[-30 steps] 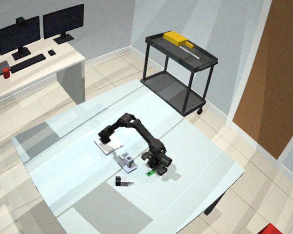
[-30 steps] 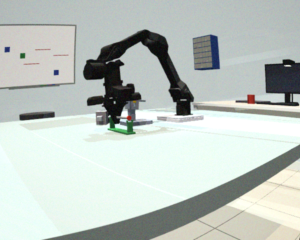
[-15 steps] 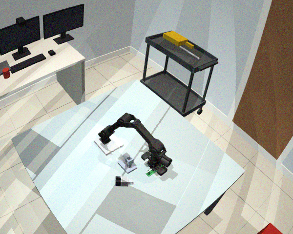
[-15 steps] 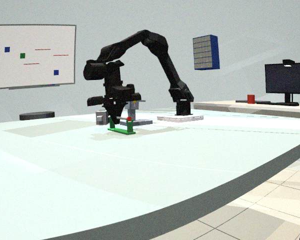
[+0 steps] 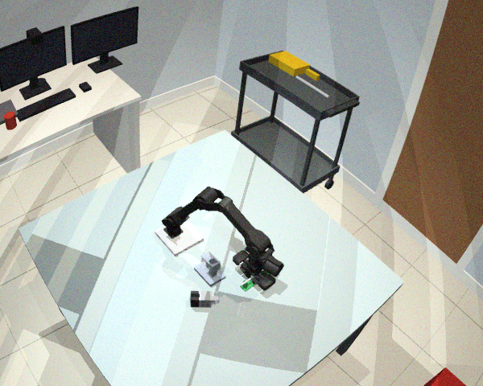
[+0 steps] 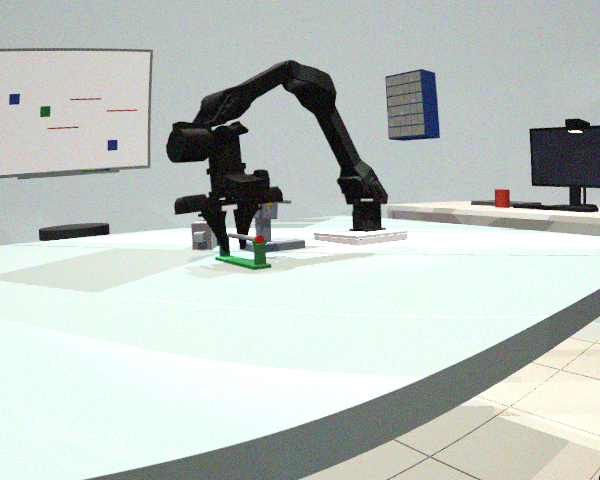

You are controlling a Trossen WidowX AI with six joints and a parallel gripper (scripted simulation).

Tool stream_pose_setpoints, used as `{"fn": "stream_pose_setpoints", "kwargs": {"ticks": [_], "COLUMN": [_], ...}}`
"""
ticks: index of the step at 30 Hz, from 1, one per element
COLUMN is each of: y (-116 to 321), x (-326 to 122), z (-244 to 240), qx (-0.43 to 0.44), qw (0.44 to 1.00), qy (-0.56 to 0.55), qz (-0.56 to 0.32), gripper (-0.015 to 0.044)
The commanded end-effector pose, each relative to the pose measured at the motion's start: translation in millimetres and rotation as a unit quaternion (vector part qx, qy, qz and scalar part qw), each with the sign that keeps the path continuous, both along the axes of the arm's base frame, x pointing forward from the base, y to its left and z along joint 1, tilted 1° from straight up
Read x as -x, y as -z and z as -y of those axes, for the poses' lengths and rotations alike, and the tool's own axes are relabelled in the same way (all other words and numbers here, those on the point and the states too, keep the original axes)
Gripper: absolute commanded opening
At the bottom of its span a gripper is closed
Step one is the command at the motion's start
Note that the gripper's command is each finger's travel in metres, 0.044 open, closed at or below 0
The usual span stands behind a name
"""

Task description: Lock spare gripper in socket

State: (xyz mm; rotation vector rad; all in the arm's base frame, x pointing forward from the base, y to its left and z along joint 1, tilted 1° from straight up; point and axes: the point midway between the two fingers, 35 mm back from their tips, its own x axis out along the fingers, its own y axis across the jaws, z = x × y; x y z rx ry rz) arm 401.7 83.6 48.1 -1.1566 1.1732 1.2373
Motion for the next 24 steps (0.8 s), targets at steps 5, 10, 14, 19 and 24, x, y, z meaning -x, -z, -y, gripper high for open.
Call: {"fn": "stream_pose_setpoints", "kwargs": {"ticks": [5, 10, 14, 19, 24], "y": [-2.5, -14.0, -20.0, -27.8, -36.7], "x": [0.2, 3.7, 6.4, 9.2, 12.1], "z": [0.0, 0.3, 0.7, 1.1, 1.4], "qx": [0.000, 0.001, 0.003, 0.004, 0.005], "qw": [1.000, 1.000, 1.000, 1.000, 1.000], "qy": [0.000, 0.000, 0.000, -0.001, -0.001], "qz": [0.000, -0.008, -0.014, -0.020, -0.027], "gripper": [0.0341, 0.0440, 0.0440, 0.0440, 0.0440]}}
